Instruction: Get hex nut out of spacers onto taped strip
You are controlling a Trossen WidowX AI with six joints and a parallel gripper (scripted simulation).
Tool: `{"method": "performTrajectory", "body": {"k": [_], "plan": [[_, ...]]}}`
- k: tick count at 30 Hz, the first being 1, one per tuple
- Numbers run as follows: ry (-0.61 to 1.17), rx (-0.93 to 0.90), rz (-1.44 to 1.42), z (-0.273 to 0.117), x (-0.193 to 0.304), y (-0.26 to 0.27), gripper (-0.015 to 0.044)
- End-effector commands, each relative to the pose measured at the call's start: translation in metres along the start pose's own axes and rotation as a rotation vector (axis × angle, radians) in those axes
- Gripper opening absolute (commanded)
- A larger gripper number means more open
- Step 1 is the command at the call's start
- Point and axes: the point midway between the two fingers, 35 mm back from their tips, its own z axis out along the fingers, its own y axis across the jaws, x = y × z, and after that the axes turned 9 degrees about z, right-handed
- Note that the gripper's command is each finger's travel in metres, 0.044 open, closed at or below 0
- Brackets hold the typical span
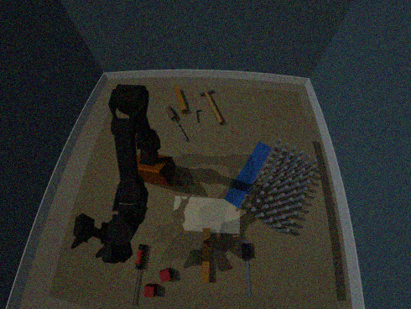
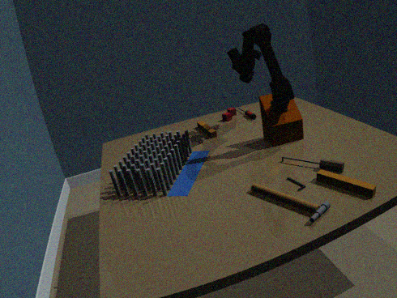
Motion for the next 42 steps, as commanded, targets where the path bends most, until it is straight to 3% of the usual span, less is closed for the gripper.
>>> {"method": "performTrajectory", "body": {"k": [1, 12, 22, 32, 42], "plan": [[-0.008, -0.003, 0.003, -0.002, -0.002, 0.001, 0.0426], [-0.443, -0.243, 0.130, -0.132, -0.089, 0.048, 0.0440], [-0.774, -0.591, 0.165, -0.286, -0.108, 0.099, 0.0440], [-0.979, -1.052, 0.104, -0.444, -0.055, 0.142, 0.0440], [-1.010, -1.553, -0.080, -0.572, 0.062, 0.157, 0.0440]]}}
